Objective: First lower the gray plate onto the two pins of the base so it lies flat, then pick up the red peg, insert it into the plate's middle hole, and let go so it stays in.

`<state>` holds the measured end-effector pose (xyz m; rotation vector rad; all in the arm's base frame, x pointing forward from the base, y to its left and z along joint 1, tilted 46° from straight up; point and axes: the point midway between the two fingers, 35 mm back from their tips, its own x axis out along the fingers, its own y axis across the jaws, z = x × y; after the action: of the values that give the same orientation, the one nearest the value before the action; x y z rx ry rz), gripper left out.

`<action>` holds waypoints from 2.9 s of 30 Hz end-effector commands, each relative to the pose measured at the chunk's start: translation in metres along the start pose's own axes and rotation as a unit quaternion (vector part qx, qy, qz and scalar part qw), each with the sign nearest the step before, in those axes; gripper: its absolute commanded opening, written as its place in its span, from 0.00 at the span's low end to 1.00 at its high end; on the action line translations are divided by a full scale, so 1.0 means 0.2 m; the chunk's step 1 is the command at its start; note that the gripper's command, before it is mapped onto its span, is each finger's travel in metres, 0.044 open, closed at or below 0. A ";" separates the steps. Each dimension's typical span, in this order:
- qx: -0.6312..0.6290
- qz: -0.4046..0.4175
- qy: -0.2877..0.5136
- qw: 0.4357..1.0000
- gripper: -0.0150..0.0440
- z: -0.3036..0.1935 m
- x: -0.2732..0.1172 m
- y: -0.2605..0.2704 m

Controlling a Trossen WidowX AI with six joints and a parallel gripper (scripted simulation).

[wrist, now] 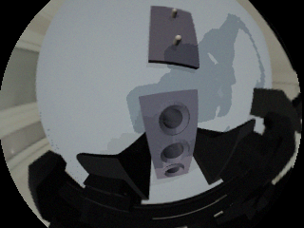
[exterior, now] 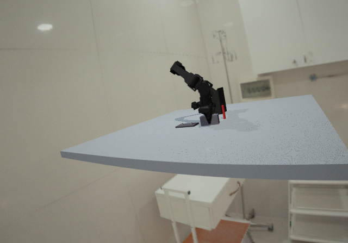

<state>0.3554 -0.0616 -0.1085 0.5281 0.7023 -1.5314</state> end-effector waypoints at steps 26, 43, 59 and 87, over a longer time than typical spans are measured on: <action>-0.003 0.002 0.002 1.000 0.25 0.00 -0.30 0.06; -0.003 0.001 0.002 1.000 0.25 0.02 -0.57 0.06; 0.009 0.002 0.005 1.000 0.25 0.12 -0.63 0.04; 0.061 0.003 0.005 0.998 0.25 0.51 -0.40 -0.06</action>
<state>0.3624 -0.0676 0.0176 0.6293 0.6279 -1.5722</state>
